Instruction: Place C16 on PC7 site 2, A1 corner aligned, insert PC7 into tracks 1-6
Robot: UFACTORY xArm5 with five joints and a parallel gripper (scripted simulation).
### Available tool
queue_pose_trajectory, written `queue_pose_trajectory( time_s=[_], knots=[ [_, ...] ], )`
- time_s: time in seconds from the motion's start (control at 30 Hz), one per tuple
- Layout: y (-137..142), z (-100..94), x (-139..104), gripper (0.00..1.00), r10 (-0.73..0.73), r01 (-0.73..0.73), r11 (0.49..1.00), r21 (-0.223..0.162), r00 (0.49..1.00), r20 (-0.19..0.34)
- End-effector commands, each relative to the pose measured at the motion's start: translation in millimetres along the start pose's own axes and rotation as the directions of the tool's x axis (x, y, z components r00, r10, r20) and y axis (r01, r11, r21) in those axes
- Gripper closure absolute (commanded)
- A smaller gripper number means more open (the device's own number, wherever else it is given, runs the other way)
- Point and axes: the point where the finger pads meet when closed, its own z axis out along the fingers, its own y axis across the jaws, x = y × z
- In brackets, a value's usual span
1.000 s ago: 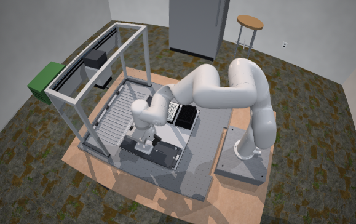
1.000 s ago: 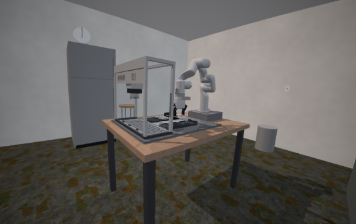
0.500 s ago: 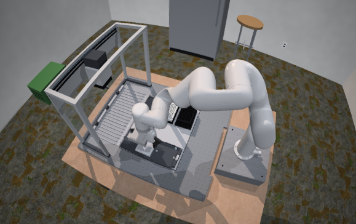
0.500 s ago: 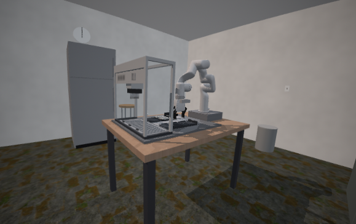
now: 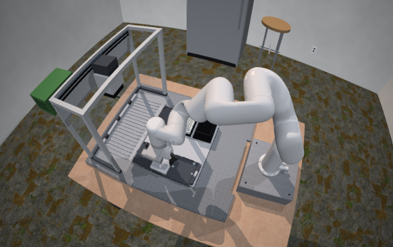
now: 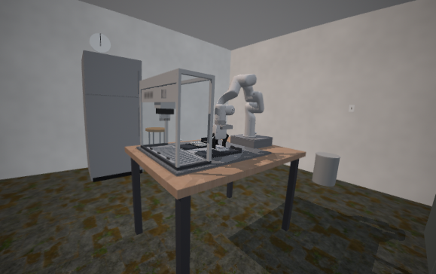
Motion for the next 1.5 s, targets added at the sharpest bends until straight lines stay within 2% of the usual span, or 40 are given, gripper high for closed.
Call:
queue_pose_trajectory(
  time_s=[0.0, 0.8, 1.47],
  knots=[
    [1.6, 5.7, 0.5, 1.00, 0.000, 0.000, 1.000, -0.004, 1.000, -0.001],
    [1.6, 6.9, 0.5, 1.00, 0.000, 0.000, 1.000, -0.004, 1.000, -0.001],
    [1.7, 18.9, 0.4, 1.00, 0.000, 0.000, 1.000, -0.004, 1.000, -0.001]
  ],
)
